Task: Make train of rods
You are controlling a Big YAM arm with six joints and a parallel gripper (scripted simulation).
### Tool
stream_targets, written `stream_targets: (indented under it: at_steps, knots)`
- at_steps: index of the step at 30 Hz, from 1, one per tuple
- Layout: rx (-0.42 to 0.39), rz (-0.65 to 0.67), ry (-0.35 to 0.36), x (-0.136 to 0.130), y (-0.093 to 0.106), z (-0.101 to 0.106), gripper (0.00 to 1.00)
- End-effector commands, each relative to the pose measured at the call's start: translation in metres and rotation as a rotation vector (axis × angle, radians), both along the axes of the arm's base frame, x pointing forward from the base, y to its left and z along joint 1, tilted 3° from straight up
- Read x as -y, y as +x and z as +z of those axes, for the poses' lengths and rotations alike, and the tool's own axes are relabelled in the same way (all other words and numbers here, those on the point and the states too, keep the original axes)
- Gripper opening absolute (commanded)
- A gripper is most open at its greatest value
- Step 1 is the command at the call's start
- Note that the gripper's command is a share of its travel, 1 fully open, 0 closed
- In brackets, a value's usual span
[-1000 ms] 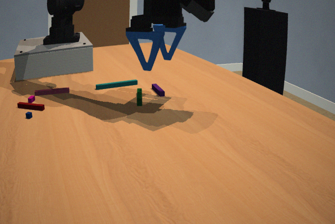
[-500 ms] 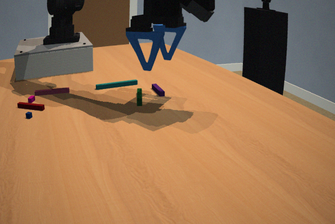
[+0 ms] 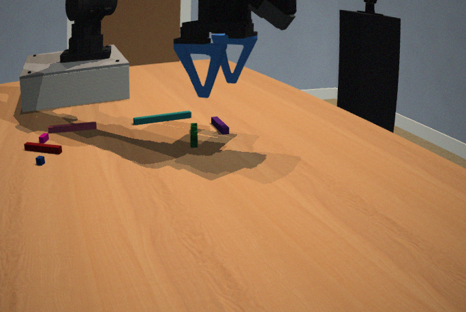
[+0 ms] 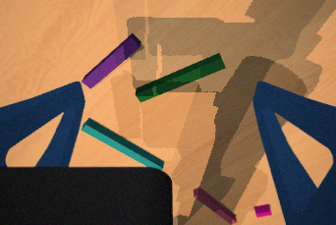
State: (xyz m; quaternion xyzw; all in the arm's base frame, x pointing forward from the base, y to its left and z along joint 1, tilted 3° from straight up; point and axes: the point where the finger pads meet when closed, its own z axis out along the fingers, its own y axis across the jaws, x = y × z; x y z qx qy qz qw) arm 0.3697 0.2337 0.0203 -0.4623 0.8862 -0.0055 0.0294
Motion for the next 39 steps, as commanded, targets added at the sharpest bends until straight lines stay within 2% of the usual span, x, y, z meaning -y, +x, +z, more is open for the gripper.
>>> stream_targets:
  at_steps: [1, 3, 5, 7, 8, 10, 11, 13, 14, 39]
  knots:
    - [0.029, 0.005, 0.022, -0.002, -0.037, 0.011, 1.0]
    - [0.028, 0.005, 0.021, 0.004, -0.062, 0.007, 1.0]
    - [0.028, 0.005, 0.021, 0.006, -0.068, 0.006, 1.0]
    - [0.028, -0.001, 0.021, 0.008, -0.066, 0.006, 1.0]
    - [0.039, -0.017, 0.029, 0.001, -0.047, 0.009, 1.0]
    - [0.038, -0.017, 0.03, 0.001, -0.047, 0.009, 1.0]
    - [0.012, -0.017, 0.011, 0.01, -0.059, 0.001, 1.0]
    - [0.012, -0.017, 0.011, 0.01, -0.059, 0.001, 1.0]
    - [-0.006, 0.005, -0.002, 0.007, -0.07, -0.003, 1.0]
    - [0.003, -0.003, 0.005, 0.011, -0.066, 0.001, 1.0]
